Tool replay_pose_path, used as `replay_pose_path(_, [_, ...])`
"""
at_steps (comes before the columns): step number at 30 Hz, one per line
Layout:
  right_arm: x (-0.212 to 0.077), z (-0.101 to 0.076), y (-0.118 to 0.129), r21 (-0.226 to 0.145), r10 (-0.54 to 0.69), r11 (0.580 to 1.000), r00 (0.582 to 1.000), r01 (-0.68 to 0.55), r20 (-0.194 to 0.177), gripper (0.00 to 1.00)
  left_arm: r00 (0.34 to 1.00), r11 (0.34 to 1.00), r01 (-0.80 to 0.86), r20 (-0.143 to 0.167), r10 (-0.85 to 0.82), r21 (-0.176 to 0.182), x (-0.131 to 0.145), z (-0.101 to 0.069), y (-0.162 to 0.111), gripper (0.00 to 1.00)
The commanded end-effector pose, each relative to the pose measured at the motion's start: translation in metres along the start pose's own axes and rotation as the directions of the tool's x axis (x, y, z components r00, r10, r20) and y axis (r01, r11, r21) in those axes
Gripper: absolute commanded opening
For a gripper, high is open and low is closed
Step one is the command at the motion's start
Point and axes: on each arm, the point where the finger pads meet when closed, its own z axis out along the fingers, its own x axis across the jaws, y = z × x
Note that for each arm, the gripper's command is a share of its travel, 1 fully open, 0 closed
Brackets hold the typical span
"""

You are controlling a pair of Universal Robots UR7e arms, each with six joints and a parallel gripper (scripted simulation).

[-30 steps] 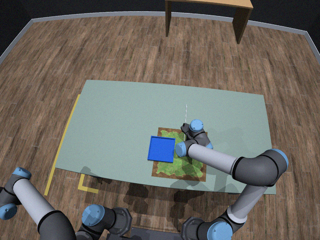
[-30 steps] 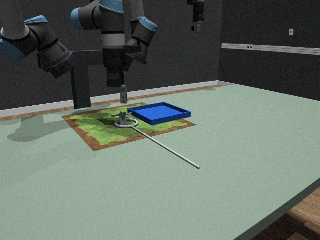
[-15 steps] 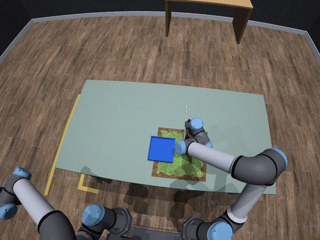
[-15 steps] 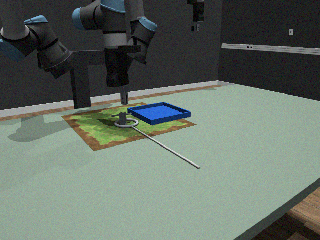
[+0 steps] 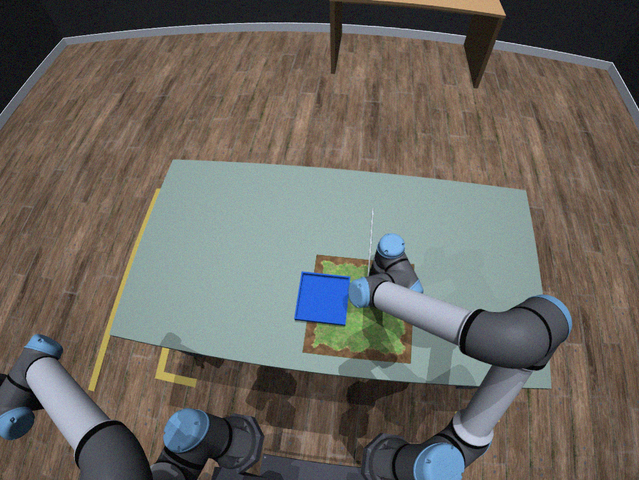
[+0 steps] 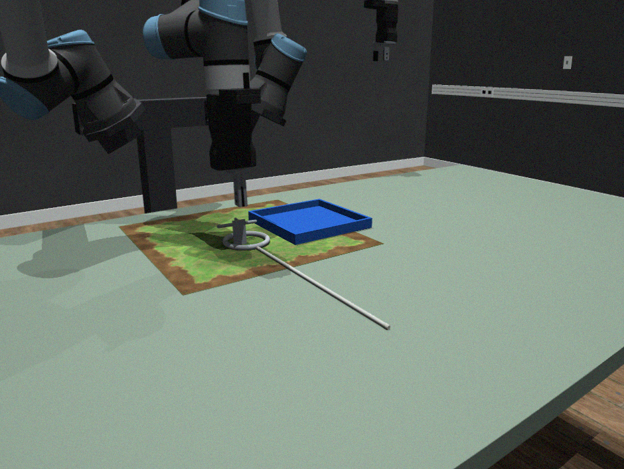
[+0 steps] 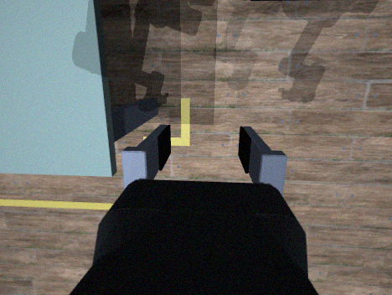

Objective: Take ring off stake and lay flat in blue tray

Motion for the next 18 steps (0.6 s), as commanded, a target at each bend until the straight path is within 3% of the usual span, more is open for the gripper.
replay_pose_path(1, [0.0040, -0.0003, -0.0048, -0.003, 0.276, 0.961, 0.961, -0.276, -0.016, 0.00, 1.000, 1.000, 0.004, -0.001, -0.004, 0.001, 0.0014, 0.0005, -0.0014, 1.00])
replay_pose_path(4, [0.0044, -0.0003, -0.0050, -0.002, 0.308, 0.952, 0.951, -0.308, -0.016, 0.00, 1.000, 1.000, 0.004, -0.001, -0.004, 0.001, 0.0014, 0.0005, -0.0014, 1.00])
replay_pose_path(5, [0.0047, -0.0003, -0.0052, -0.002, 0.399, 0.917, 0.917, -0.399, -0.021, 0.00, 1.000, 1.000, 0.004, -0.001, -0.004, 0.001, 0.0014, 0.0005, -0.0014, 1.00])
replay_pose_path(7, [0.0054, -0.0002, -0.0054, -0.002, 0.447, 0.894, 0.894, -0.447, -0.023, 0.00, 1.000, 1.000, 0.004, -0.001, -0.004, 0.001, 0.0014, 0.0005, -0.0014, 1.00])
replay_pose_path(18, [0.0071, -0.0001, -0.0060, 0.001, 0.541, 0.841, 0.841, -0.541, -0.023, 0.00, 1.000, 1.000, 0.004, -0.001, -0.004, 0.001, 0.0014, 0.0005, -0.0014, 1.00])
